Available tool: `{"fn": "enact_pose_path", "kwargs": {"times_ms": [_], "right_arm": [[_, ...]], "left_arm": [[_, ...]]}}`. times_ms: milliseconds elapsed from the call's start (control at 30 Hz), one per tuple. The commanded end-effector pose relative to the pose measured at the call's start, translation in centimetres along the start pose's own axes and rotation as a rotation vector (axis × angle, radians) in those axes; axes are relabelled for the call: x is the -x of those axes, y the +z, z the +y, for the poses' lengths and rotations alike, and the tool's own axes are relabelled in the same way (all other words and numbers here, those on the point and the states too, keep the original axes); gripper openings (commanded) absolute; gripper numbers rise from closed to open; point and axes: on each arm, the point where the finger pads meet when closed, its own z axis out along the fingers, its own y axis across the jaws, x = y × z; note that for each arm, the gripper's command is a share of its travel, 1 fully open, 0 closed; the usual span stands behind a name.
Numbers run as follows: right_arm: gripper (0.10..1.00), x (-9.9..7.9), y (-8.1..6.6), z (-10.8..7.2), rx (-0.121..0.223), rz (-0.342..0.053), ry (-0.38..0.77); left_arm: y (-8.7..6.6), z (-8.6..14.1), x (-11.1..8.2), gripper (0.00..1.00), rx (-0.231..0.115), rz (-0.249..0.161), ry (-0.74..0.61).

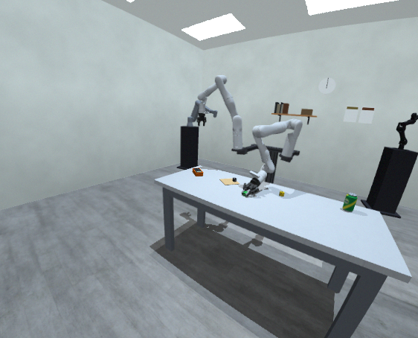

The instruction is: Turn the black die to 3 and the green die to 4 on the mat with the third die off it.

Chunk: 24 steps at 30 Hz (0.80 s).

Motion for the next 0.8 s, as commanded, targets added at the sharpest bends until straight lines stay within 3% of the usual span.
{"fn": "enact_pose_path", "kwargs": {"times_ms": [0, 100, 233, 767], "right_arm": [[1.000, 0.04, -0.07, -0.01, 0.000, -0.002, 0.000], [1.000, 0.04, -0.07, -0.01, 0.000, -0.002, 0.000], [1.000, 0.04, -0.07, -0.01, 0.000, -0.002, 0.000], [1.000, 0.04, -0.07, -0.01, 0.000, -0.002, 0.000]], "left_arm": [[0.02, 0.01, -0.13, 0.444, 0.000, 0.002, 0.000], [0.02, 0.01, -0.13, 0.444, 0.000, 0.002, 0.000], [0.02, 0.01, -0.13, 0.516, 0.000, 0.002, 0.000], [0.02, 0.01, -0.13, 0.516, 0.000, 0.002, 0.000]]}}
